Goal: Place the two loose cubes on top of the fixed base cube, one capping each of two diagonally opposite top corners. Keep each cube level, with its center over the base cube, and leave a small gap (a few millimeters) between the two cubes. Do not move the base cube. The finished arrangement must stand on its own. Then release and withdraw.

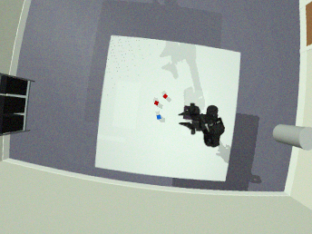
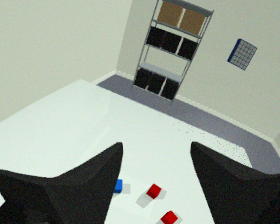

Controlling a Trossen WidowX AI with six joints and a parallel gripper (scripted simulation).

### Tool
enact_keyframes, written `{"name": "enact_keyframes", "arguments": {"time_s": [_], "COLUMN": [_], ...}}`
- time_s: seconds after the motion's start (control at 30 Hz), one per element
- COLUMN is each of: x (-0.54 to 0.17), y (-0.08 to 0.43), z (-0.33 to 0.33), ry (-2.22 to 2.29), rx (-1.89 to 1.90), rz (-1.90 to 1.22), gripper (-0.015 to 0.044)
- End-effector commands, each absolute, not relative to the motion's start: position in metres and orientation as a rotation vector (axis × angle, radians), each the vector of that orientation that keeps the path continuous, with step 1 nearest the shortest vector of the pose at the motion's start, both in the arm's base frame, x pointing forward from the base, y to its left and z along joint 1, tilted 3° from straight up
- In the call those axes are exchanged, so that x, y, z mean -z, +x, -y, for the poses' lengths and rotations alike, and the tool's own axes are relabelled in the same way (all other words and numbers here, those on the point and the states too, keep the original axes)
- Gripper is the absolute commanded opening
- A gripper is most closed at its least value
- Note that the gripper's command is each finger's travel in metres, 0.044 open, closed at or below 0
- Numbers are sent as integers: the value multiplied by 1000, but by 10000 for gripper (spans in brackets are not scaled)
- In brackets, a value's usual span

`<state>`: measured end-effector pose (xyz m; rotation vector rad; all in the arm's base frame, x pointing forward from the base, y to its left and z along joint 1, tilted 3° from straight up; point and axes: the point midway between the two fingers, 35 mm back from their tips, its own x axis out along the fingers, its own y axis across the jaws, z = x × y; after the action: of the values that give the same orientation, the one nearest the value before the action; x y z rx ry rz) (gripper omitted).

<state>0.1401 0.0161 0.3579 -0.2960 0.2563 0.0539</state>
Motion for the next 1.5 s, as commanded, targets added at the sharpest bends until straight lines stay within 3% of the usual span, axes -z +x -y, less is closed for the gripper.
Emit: {"name": "enact_keyframes", "arguments": {"time_s": [0.0,0.7,1.17,1.47], "x": [-349,-238,-140,-124], "y": [147,203,231,233], "z": [12,124,152,153], "ry": [-296,-413,-632,-646], "rx": [-57,-294,-627,-647], "rz": [-347,-961,-1381,-1400], "gripper": [265,265,265,265]}}
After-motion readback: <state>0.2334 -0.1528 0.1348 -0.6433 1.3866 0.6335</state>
